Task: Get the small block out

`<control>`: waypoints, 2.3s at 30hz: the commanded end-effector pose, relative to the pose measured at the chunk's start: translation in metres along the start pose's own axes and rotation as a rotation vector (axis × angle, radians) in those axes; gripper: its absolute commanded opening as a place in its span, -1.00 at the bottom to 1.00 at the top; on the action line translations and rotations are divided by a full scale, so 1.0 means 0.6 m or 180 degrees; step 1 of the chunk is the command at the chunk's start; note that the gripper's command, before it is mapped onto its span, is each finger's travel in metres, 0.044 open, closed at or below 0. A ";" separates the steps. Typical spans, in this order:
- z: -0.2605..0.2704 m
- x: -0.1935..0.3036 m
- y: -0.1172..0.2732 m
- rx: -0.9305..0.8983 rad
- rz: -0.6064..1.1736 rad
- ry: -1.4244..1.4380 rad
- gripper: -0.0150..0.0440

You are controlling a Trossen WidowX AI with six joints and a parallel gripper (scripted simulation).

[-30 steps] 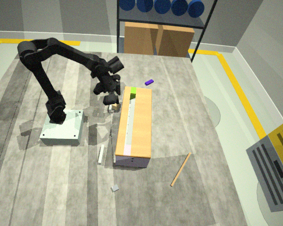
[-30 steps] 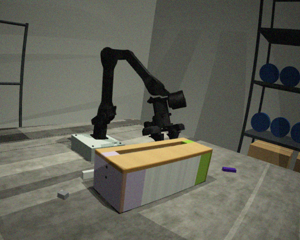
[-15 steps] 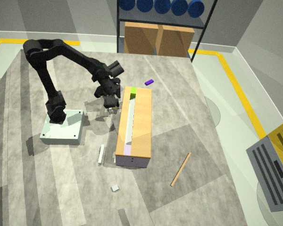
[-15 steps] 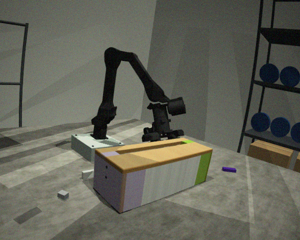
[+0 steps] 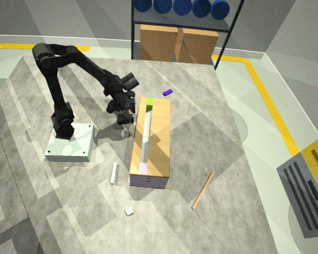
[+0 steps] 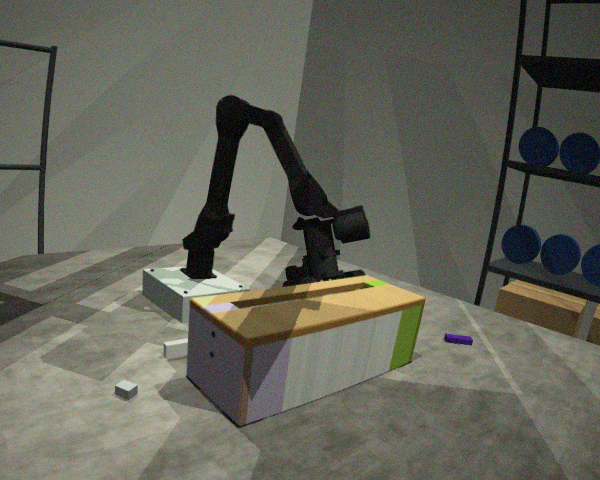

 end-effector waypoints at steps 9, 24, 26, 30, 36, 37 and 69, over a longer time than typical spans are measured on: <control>0.004 -0.014 -0.017 -0.0039 -0.0033 -0.0004 0.12; -0.002 0.020 0.033 0.0011 0.0027 -0.0048 -0.49; -0.001 0.026 0.050 -0.0003 0.0015 -0.0029 -0.49; 0.003 0.034 0.079 -0.0027 -0.0005 0.0003 -0.49; 0.003 0.034 0.085 -0.0004 -0.0006 0.0048 -0.49; 0.002 0.035 0.091 0.0026 -0.0005 0.0103 -0.49; 0.000 0.010 0.270 0.0855 0.0261 0.1735 -0.49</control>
Point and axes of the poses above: the point midway between the two fingers, 35 mm back from their tips, its own y axis back along the fingers, its own z axis across the jaws, x = y × z, the point moved 1 cm from there along y, back along the fingers, and after that the axes turned 3 degrees about y, right-handed, at the moved point
